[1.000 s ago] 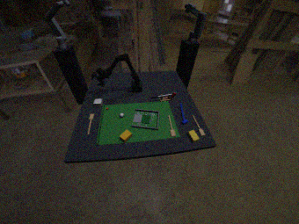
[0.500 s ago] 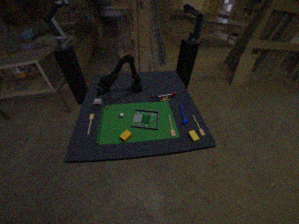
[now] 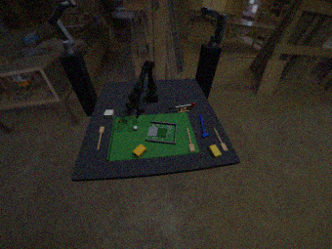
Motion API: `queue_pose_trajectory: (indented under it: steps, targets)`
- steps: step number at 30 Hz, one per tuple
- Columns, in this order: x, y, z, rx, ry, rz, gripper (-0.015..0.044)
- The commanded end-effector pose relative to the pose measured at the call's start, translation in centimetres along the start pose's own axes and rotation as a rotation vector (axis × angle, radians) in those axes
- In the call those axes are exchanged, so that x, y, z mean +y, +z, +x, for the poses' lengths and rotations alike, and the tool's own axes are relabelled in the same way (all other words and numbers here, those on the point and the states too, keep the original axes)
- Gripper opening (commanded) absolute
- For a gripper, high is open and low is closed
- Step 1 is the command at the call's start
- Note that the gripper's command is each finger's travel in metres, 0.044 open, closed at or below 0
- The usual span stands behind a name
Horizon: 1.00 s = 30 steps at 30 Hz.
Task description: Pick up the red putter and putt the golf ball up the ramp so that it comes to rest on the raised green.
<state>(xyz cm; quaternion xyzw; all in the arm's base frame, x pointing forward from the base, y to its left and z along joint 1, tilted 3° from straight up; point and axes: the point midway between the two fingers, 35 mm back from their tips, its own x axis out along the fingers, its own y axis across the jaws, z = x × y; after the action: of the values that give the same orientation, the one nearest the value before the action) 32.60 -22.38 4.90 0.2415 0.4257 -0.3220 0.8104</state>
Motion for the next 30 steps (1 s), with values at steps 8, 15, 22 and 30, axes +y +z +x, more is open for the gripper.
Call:
queue_pose_trajectory:
  steps: [8, 15, 22, 30]
  targets:
    - [13.4, -11.2, -4.8, 0.182, 0.345, -0.992, 0.044]
    - [18.0, -20.3, -10.1, 0.219, 0.63, -1.69, 0.044]
    - [19.7, -27.9, -15.4, 0.199, 0.951, -2.235, 0.044]
    - [19.7, -28.4, -14.6, 0.199, 0.951, -2.235, 0.044]
